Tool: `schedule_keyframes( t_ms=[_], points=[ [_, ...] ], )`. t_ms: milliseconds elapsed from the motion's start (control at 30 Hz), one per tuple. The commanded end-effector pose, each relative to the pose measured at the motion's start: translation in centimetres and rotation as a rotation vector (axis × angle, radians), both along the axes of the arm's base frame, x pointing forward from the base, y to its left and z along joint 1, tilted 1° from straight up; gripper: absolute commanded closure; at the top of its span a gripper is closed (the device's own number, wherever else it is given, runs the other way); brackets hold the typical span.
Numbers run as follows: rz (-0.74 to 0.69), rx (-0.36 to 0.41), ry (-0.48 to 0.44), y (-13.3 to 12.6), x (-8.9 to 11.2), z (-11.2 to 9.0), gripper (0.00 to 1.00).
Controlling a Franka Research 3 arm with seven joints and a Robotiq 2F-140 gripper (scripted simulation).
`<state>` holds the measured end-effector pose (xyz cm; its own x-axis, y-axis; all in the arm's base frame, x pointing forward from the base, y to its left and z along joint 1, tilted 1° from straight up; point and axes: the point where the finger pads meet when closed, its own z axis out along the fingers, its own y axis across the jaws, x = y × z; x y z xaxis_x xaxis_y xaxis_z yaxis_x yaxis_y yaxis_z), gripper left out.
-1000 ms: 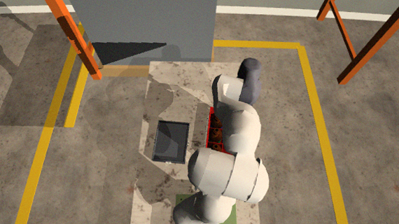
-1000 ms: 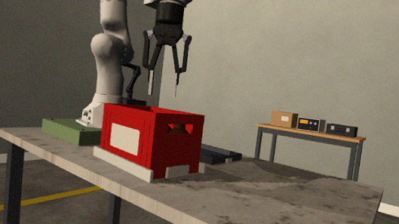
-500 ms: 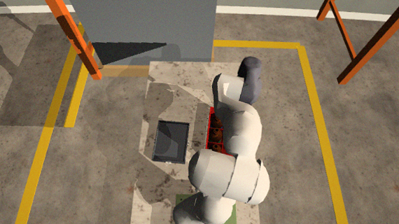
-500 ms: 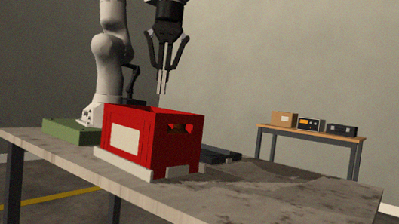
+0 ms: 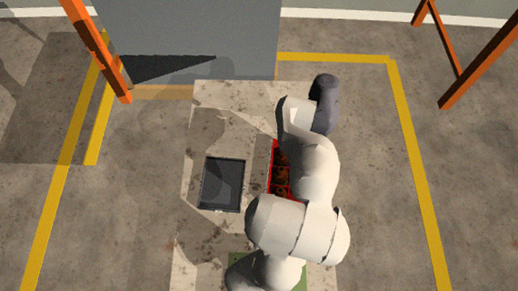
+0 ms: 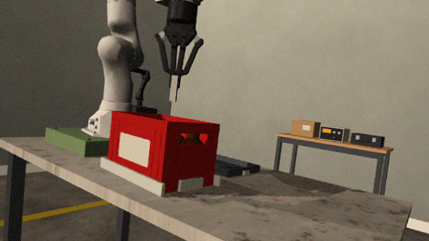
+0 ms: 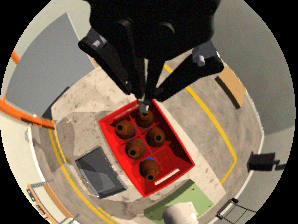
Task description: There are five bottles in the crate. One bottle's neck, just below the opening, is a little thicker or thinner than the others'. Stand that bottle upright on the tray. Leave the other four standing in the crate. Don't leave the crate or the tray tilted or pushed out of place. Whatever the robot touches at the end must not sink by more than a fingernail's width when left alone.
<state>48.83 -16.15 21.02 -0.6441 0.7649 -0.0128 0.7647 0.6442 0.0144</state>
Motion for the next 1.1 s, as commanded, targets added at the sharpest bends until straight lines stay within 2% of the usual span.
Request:
schedule_keyframes(
  t_ms=[0, 433, 467, 567, 667, 800, 833, 1067],
  points=[
    [-0.005, -0.001, 0.000, -0.1, 0.0, 0.1, 0.90],
    [-0.005, -0.001, 0.000, 0.0, 0.0, 0.1, 0.90],
    [-0.005, -0.001, 0.000, 0.6, 0.1, 0.1, 0.90],
    [-0.005, 0.000, 0.000, 5.0, 0.6, 0.1, 0.90],
    [-0.005, -0.001, -0.001, 8.0, 0.7, 0.1, 0.90],
    [-0.005, -0.001, -0.001, 8.5, 0.7, 0.1, 0.90],
    [-0.005, -0.001, -0.001, 8.5, 0.7, 0.1, 0.56],
    [-0.005, -0.001, -0.001, 8.5, 0.7, 0.1, 0.56]
  ],
)
